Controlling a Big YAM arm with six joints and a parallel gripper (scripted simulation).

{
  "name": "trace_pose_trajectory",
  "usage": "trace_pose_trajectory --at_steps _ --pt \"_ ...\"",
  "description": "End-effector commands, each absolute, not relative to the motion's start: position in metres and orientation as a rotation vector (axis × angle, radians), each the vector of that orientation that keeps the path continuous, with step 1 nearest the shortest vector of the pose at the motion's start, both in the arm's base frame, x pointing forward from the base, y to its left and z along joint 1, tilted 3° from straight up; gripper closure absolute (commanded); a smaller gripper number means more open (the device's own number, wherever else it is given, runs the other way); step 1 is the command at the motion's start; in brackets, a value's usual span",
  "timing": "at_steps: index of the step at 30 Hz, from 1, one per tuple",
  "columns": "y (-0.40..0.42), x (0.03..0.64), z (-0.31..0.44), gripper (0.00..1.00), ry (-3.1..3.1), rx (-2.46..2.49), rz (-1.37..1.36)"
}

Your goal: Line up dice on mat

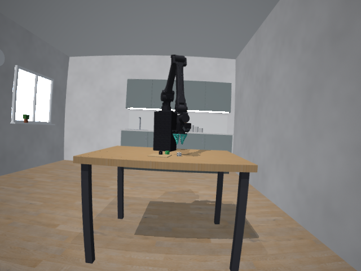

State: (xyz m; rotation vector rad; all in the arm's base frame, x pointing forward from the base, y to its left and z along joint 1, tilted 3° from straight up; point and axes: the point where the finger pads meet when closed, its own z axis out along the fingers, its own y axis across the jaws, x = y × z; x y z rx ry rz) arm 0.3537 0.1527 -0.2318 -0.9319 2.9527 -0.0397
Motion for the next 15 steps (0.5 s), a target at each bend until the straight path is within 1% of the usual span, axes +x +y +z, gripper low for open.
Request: trace_pose_trajectory --at_steps 1,15 --pt "0.1574 0.3621 -0.2251 0.61 2.928 -0.939 -0.037" --pt "0.1565 0.3603 -0.2305 0.61 2.934 -0.941 -0.038"
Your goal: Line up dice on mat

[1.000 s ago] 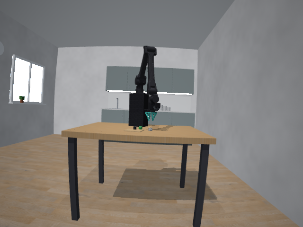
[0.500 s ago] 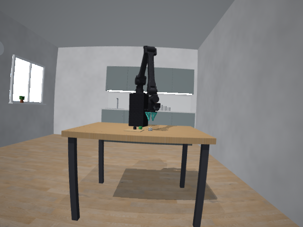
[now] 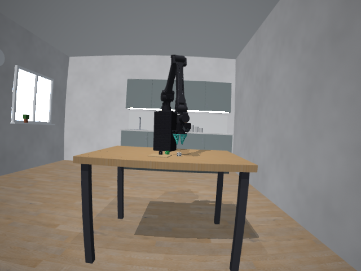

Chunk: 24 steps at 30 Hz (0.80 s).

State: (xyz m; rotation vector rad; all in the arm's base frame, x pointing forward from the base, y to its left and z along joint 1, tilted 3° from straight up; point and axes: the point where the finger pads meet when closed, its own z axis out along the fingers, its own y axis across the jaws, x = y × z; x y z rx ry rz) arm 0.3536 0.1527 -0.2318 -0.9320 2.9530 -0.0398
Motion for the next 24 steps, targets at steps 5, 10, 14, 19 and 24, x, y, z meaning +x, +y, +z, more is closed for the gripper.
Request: trace_pose_trajectory --at_steps 5,10,14,19,24 --pt "0.158 0.364 -0.236 0.61 2.926 -0.938 -0.037" --pt "0.157 0.364 -0.240 0.61 2.927 -0.937 -0.037" --pt "0.156 0.364 -0.245 0.61 2.928 -0.935 -0.037" --pt "0.156 0.364 -0.249 0.61 2.930 -0.932 -0.037" --pt "0.154 0.365 -0.257 0.61 2.932 -0.929 -0.038"
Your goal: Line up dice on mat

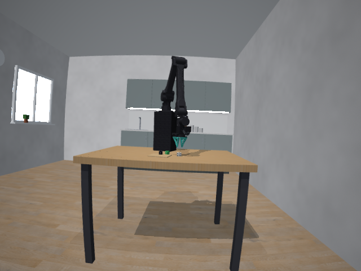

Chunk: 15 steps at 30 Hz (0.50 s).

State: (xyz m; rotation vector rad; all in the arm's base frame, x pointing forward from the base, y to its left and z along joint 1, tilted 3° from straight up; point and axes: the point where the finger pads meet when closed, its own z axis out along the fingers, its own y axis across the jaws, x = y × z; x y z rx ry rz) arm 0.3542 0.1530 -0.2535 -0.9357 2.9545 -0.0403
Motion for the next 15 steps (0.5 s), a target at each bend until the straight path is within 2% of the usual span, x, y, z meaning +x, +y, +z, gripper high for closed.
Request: trace_pose_trajectory --at_steps 1,15 --pt "0.154 0.365 -0.259 0.61 2.932 -0.928 -0.038" --pt "0.152 0.365 -0.277 0.61 2.936 -0.922 -0.038"
